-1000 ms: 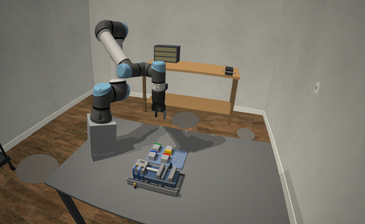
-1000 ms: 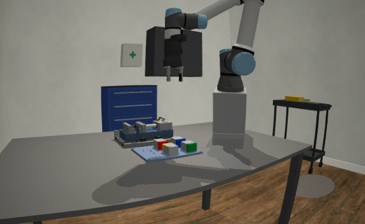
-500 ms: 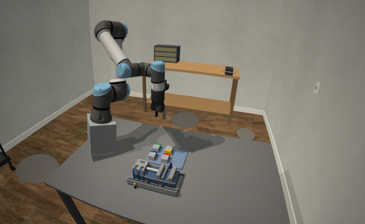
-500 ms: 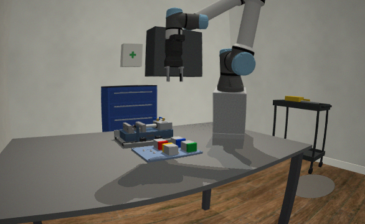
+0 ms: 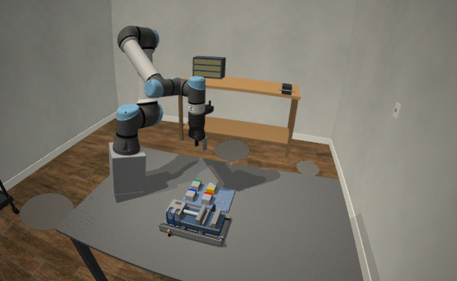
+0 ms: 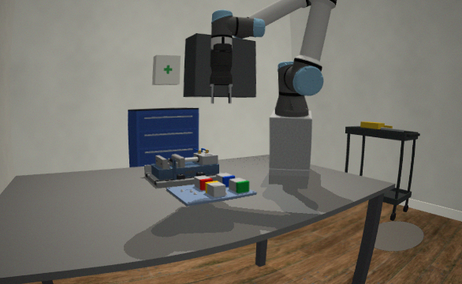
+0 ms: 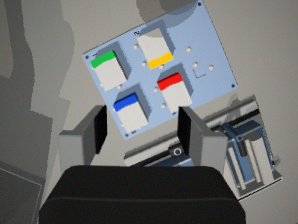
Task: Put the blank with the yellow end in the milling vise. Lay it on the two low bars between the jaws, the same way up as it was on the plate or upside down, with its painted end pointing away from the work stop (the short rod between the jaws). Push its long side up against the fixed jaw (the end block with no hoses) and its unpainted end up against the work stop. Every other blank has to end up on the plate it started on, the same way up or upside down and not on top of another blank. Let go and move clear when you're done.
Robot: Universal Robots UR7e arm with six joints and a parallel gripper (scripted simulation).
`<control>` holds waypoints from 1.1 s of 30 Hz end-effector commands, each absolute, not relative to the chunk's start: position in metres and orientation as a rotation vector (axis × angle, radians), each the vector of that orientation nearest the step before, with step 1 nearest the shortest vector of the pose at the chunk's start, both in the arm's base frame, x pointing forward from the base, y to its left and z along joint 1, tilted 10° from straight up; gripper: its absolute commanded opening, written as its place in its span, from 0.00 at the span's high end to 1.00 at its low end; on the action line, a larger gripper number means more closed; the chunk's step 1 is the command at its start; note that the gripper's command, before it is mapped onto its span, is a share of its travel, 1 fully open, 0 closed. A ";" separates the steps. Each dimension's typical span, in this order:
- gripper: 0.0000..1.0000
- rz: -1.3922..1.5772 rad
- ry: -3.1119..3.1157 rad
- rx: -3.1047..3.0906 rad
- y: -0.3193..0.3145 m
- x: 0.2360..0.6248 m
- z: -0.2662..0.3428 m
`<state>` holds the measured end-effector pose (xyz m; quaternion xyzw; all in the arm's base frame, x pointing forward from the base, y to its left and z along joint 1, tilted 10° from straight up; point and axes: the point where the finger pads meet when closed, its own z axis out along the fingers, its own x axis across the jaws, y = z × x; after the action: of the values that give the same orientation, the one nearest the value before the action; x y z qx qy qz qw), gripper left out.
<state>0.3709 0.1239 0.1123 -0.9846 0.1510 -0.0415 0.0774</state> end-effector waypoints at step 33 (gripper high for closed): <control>0.00 -0.073 1.075 -2.770 0.124 0.371 0.113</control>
<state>0.3709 0.1238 0.1122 -0.9289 0.3599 -0.0238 0.0845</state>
